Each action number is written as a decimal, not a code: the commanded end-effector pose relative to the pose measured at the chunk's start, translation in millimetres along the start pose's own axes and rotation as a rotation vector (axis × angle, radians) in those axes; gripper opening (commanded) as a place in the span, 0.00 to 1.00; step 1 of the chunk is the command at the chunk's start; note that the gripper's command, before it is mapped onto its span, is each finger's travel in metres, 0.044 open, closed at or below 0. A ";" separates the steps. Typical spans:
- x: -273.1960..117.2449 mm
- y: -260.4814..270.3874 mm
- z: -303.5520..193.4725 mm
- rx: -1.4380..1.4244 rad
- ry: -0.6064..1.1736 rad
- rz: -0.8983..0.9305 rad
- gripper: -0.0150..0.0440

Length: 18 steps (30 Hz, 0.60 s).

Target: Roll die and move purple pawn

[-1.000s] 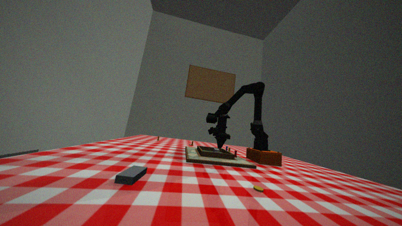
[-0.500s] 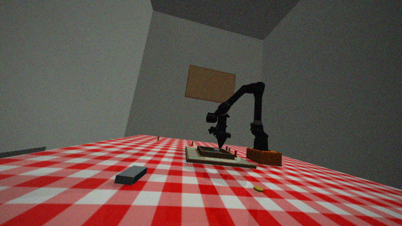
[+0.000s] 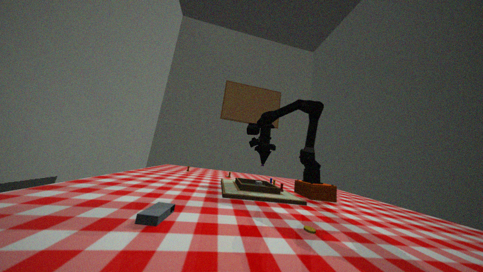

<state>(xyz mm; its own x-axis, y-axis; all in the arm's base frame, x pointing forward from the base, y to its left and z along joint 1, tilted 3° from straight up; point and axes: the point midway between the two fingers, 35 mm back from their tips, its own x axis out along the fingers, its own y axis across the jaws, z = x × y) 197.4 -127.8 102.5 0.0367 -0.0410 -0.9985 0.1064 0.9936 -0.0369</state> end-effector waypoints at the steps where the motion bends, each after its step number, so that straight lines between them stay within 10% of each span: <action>1: -26.2 2.5 -1.7 0.004 -0.016 -0.003 0.25; 18: -27.0 -3.7 37.0 0.010 -0.018 -0.014 0.25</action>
<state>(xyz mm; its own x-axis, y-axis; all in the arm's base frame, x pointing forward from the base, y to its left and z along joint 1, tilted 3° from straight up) 219.1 -130.2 133.7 0.0556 -0.0510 -0.9971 0.1134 0.9926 -0.0445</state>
